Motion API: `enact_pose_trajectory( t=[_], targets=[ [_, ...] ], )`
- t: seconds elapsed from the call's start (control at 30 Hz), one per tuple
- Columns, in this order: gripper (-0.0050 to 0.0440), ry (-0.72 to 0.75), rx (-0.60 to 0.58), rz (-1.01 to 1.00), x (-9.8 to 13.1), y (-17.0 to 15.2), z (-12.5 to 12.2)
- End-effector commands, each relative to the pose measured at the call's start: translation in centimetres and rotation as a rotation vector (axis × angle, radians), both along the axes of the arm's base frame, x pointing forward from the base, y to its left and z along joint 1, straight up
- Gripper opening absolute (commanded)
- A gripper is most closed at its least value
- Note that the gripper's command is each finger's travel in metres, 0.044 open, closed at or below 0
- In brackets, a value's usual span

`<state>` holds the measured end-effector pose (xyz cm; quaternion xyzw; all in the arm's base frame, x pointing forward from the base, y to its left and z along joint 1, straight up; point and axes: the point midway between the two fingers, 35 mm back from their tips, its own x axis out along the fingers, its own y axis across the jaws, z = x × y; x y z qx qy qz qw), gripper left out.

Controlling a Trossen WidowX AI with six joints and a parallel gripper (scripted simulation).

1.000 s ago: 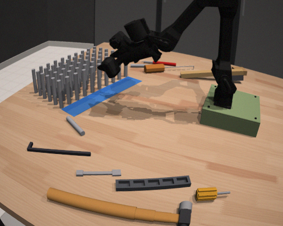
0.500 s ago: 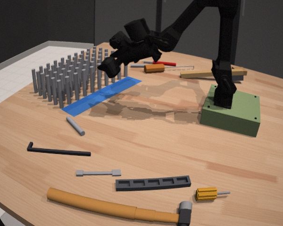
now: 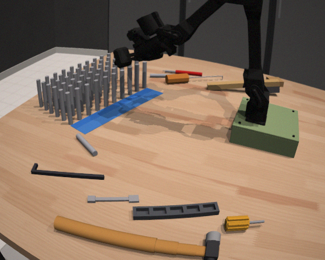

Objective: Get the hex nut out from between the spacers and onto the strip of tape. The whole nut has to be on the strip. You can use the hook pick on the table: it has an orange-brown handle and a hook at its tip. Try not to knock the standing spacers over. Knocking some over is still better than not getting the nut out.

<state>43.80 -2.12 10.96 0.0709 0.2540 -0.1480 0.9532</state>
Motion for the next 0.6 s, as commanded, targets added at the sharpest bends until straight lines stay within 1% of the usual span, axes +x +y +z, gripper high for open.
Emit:
enact_pose_trajectory(
  t=[0.0,0.03,0.07,0.1,0.17,0.33,0.53,0.57],
  targets=[
    [0.04,-0.016,0.135,-0.118,2.7,-4.1,2.0],
    [0.04,-0.016,0.135,-0.118,2.7,-4.1,2.0],
    [0.04,0.006,0.165,-0.15,2.7,-5.1,1.7],
    [0.04,-0.007,0.219,-0.205,3.1,-7.0,2.1],
    [0.04,-0.003,0.285,-0.275,3.3,-9.2,2.2],
    [0.04,0.021,0.429,-0.438,2.9,-13.9,1.9],
    [0.04,0.075,0.59,-0.651,1.6,-18.2,0.2],
    [0.04,0.075,0.59,-0.651,1.6,-18.2,0.2]
  ],
)
